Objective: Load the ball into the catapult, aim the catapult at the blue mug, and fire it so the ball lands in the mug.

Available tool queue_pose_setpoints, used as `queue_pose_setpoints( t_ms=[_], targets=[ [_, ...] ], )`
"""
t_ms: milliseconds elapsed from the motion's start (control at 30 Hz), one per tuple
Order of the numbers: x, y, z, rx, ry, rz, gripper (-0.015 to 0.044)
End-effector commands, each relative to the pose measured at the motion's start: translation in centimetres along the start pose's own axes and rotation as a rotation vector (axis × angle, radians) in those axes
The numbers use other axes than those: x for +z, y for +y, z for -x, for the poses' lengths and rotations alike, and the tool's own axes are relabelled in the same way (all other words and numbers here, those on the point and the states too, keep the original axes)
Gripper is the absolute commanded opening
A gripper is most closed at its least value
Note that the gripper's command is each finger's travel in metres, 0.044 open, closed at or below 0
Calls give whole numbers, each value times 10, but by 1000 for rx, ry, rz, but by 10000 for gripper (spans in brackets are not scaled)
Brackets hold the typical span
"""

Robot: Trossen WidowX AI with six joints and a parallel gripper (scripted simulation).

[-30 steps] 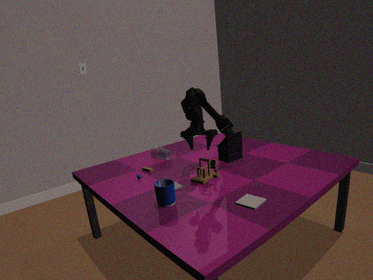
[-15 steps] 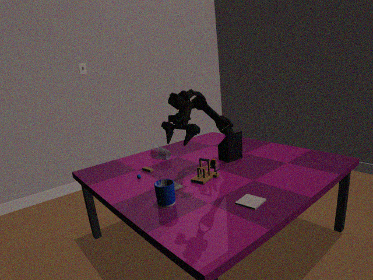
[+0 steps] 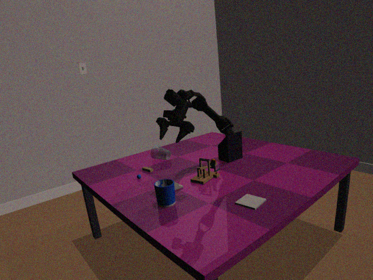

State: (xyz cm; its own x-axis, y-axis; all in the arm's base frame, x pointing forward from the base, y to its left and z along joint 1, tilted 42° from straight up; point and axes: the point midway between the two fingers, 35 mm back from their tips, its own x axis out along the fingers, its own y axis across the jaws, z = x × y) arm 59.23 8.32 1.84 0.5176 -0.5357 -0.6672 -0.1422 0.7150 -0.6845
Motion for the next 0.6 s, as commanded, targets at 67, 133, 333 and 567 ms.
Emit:
queue_pose_setpoints(
  t_ms=[67,133,333,567],
  targets=[
    [2,-2,1,-7,-6,0,440],
    [2,-2,1,-7,-6,0,440],
    [2,-2,1,-7,-6,0,335],
    [2,-2,1,-7,-6,0,151]
  ],
)
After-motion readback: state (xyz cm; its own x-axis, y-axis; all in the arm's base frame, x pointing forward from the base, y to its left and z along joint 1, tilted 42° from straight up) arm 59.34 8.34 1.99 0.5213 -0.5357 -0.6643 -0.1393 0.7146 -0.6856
